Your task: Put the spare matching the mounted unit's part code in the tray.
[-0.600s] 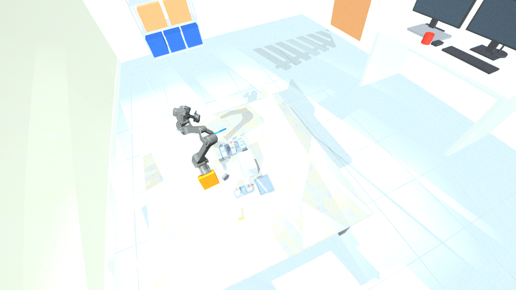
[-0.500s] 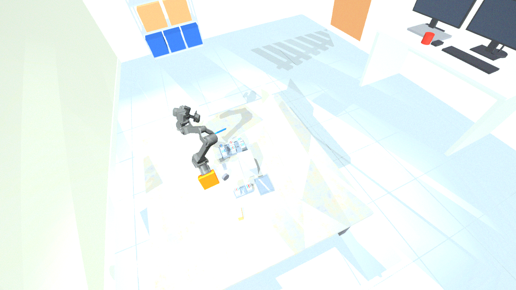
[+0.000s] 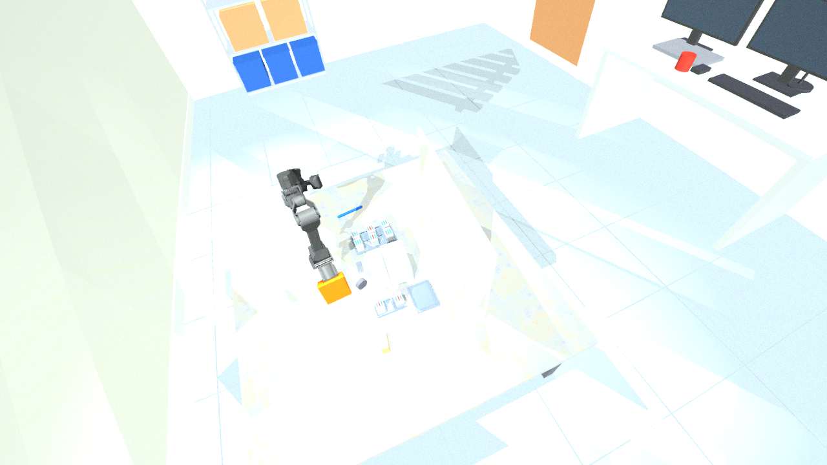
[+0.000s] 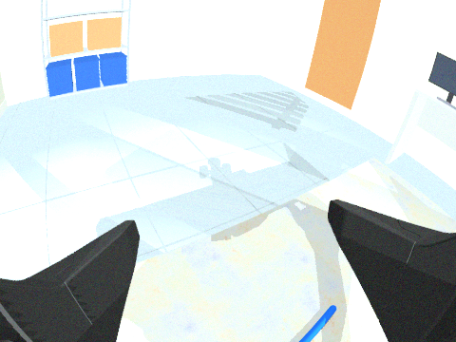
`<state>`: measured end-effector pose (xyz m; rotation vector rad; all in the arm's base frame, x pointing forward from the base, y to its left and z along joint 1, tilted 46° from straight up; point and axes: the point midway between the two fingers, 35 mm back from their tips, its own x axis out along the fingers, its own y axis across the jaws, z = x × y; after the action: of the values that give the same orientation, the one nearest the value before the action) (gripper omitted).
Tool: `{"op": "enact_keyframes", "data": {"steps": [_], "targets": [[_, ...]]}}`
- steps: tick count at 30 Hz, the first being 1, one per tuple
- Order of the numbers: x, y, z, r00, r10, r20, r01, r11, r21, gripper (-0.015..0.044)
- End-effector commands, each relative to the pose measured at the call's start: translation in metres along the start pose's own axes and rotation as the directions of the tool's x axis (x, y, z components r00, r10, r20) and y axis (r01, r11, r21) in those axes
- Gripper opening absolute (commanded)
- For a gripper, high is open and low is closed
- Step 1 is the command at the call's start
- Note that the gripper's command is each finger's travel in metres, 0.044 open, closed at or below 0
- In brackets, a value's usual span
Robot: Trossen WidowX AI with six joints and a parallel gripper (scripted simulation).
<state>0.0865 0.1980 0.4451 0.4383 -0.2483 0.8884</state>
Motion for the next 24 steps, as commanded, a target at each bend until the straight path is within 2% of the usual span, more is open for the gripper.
{"op": "enact_keyframes", "data": {"steps": [1, 8, 13, 18, 24], "targets": [[0.034, -0.008, -0.025, 0.993, -0.06, -0.1, 0.037, 0.975, -0.219, 0.044], [0.089, -0.066, -0.084, 0.91, -0.247, -0.334, 0.048, 0.861, -0.506, 0.044], [0.106, -0.126, -0.117, 0.812, -0.373, -0.449, 0.087, 0.838, -0.539, 0.044], [0.109, -0.187, -0.145, 0.665, -0.47, -0.58, 0.072, 0.814, -0.577, 0.044], [0.082, -0.287, -0.176, 0.399, -0.559, -0.727, 0.114, 0.817, -0.565, 0.044]]}}
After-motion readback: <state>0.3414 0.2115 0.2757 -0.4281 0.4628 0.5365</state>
